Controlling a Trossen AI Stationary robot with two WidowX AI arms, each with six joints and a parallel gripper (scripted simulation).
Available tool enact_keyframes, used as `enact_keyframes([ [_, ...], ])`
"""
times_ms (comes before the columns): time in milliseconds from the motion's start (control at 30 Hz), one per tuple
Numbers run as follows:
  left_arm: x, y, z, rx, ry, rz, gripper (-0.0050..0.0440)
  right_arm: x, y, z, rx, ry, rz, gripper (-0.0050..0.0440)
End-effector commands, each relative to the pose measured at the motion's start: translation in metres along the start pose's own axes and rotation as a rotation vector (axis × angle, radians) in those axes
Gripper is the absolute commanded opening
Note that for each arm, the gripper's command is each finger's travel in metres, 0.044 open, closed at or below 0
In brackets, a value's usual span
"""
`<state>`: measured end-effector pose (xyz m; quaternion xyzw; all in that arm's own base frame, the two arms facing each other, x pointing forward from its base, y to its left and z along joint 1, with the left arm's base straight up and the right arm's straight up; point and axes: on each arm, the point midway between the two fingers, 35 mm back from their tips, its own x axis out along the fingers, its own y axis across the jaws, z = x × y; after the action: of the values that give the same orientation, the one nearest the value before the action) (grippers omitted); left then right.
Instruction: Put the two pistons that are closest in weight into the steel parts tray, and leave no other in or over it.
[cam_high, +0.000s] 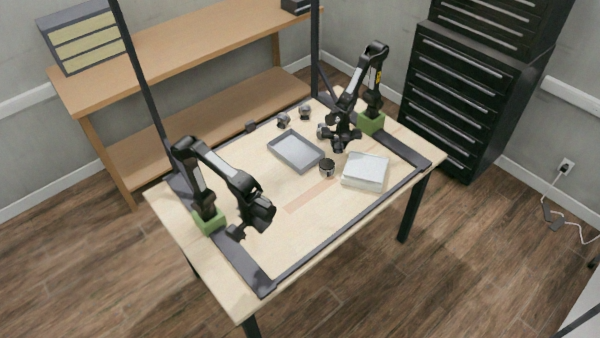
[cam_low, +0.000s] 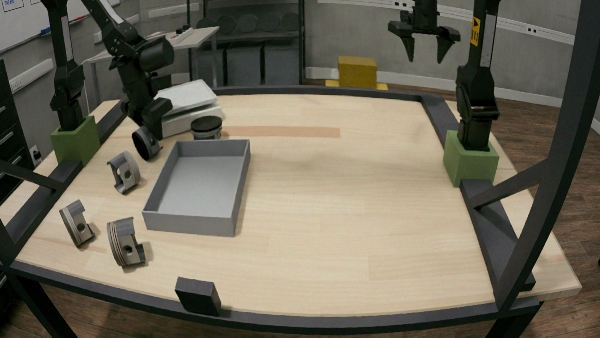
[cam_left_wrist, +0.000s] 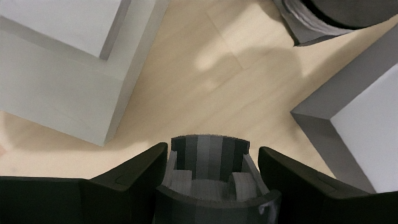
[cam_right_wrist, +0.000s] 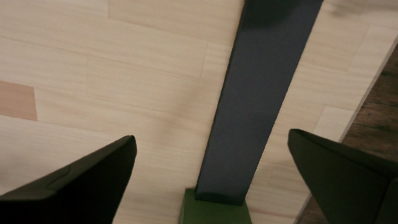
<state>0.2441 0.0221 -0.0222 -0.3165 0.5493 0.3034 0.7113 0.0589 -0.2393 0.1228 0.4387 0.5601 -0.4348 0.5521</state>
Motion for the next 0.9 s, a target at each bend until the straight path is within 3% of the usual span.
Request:
enact_keyframes([
  [0,-0.015,-0.012,0.013,-0.003,-0.036,-0.040,0.0158,-0.009,0.001,0.005,-0.006,-0.033,0.003,0.0400],
  [867,-0.055,-0.016,0.021,-0.003,-0.036,-0.041,0.0158,-0.009,0.001,0.005,-0.006,-0.033,0.003,0.0400],
])
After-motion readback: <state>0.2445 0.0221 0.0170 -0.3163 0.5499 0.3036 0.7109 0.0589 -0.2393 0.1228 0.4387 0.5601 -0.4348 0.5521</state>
